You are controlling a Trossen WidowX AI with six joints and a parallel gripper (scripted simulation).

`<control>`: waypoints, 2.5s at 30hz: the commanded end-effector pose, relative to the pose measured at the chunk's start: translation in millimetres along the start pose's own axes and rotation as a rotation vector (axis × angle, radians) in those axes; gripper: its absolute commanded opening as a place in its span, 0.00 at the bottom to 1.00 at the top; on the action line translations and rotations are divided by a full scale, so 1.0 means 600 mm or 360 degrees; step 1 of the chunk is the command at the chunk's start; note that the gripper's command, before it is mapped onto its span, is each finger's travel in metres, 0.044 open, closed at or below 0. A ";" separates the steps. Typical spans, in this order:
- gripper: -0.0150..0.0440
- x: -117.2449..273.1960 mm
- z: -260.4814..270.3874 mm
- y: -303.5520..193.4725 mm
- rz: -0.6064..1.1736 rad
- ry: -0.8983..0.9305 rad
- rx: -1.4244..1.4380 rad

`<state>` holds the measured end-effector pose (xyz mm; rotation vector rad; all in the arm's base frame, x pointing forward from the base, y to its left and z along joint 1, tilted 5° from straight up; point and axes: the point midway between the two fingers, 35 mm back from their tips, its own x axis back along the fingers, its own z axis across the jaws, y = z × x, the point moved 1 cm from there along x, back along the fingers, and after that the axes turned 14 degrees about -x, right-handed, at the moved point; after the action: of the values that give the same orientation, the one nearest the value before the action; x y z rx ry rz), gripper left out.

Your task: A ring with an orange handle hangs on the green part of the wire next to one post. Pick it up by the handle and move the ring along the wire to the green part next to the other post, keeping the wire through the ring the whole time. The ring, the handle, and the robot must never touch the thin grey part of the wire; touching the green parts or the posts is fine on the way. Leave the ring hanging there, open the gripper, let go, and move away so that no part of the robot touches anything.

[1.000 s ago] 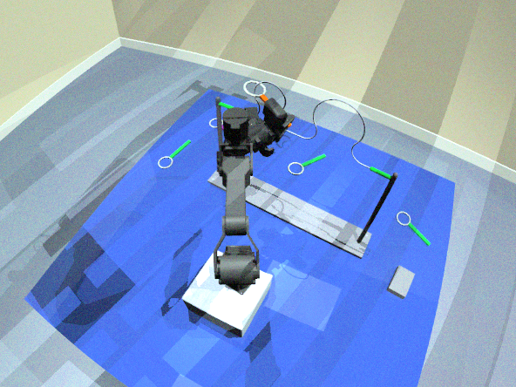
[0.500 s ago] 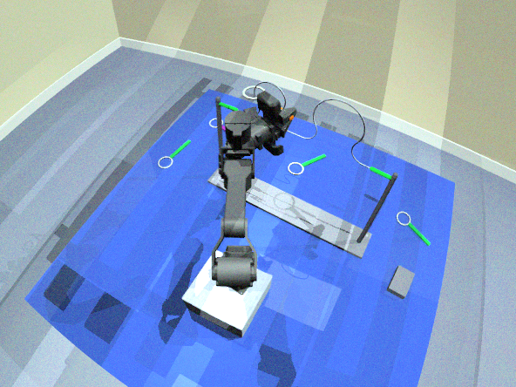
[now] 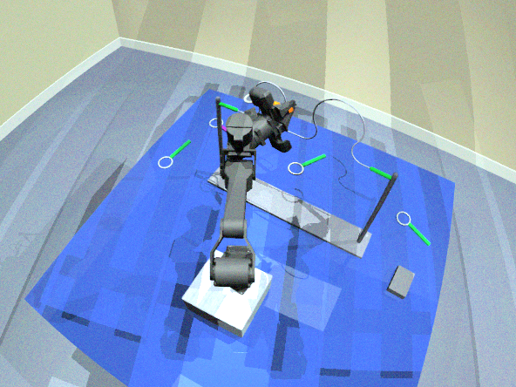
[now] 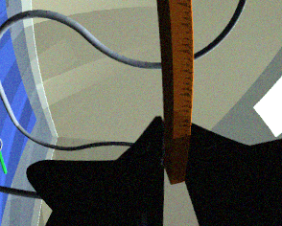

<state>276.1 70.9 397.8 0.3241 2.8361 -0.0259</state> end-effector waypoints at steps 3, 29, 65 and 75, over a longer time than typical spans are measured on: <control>0.00 0.000 -0.010 -0.002 -0.0022 -0.0052 0.0113; 0.00 0.007 0.063 -0.026 0.0036 0.0035 -0.0145; 0.00 0.079 0.233 0.015 0.0445 0.0429 -0.1183; 0.00 0.090 0.268 0.041 0.0461 0.0530 -0.1452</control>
<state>274.6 92.2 235.4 0.5424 2.7130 1.3629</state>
